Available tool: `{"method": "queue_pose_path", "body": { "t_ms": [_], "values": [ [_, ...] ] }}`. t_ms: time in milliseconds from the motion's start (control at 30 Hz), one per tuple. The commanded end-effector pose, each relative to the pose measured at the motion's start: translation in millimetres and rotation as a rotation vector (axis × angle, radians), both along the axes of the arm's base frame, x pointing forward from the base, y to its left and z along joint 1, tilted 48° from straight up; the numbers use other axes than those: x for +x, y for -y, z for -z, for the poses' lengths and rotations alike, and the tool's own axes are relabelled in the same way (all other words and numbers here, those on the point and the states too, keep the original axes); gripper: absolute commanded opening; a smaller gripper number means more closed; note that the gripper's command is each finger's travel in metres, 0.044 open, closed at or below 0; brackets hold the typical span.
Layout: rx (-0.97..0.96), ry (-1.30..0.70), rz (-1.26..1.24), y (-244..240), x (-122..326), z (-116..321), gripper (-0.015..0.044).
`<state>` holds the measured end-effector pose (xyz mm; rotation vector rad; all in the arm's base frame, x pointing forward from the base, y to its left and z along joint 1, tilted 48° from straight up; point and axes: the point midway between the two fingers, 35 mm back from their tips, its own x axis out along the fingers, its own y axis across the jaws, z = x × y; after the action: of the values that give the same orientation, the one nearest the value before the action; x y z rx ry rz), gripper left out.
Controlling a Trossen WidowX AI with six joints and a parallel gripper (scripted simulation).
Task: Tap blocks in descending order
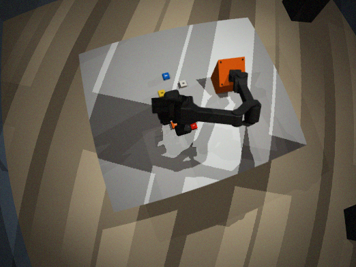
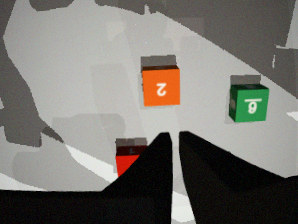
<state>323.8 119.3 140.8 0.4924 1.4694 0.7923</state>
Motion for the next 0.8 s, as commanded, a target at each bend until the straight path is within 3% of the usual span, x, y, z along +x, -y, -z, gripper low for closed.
{"method": "queue_pose_path", "body": {
  "t_ms": [0, 133, 767],
  "values": [
    [0.005, -0.009, -0.003, -20, -4, 14, 0.0020],
    [0.010, -0.009, -0.003, -60, -10, 49, 0.0020],
    [0.011, -0.009, -0.003, -77, -12, 64, 0.0020]
  ]
}}
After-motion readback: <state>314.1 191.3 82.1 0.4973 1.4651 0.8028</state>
